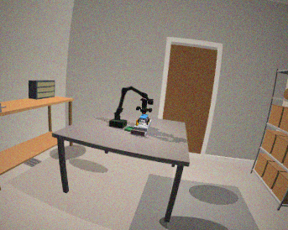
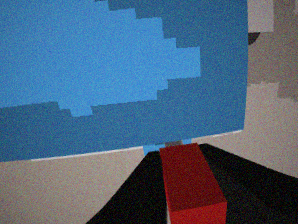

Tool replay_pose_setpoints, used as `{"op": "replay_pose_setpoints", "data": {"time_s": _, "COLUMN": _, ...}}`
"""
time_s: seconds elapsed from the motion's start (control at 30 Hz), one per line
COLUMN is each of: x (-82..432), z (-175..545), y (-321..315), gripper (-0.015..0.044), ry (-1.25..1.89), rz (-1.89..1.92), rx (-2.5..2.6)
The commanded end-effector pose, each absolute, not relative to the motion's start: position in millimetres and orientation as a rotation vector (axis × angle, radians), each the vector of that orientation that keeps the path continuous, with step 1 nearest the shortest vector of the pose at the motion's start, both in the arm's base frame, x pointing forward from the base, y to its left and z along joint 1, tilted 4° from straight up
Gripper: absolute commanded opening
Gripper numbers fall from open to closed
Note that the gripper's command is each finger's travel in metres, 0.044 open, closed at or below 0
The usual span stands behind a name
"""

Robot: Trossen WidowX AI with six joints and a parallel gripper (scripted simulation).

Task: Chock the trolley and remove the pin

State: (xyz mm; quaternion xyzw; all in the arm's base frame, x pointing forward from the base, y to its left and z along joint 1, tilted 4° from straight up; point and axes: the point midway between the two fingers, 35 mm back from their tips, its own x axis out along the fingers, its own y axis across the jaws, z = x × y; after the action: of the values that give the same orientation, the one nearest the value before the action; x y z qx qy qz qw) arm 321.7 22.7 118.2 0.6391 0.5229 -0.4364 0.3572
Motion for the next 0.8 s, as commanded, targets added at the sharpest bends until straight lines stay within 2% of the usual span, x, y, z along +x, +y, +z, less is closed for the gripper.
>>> {"op": "replay_pose_setpoints", "data": {"time_s": 0.0, "x": 322, "z": 124, "y": 22, "gripper": 0.0, "ry": 1.349, "rz": -1.116, "rx": 1.648}}
{"op": "replay_pose_setpoints", "data": {"time_s": 0.77, "x": 321, "z": 136, "y": 18, "gripper": 0.0, "ry": 1.349, "rz": -1.116, "rx": 1.648}}
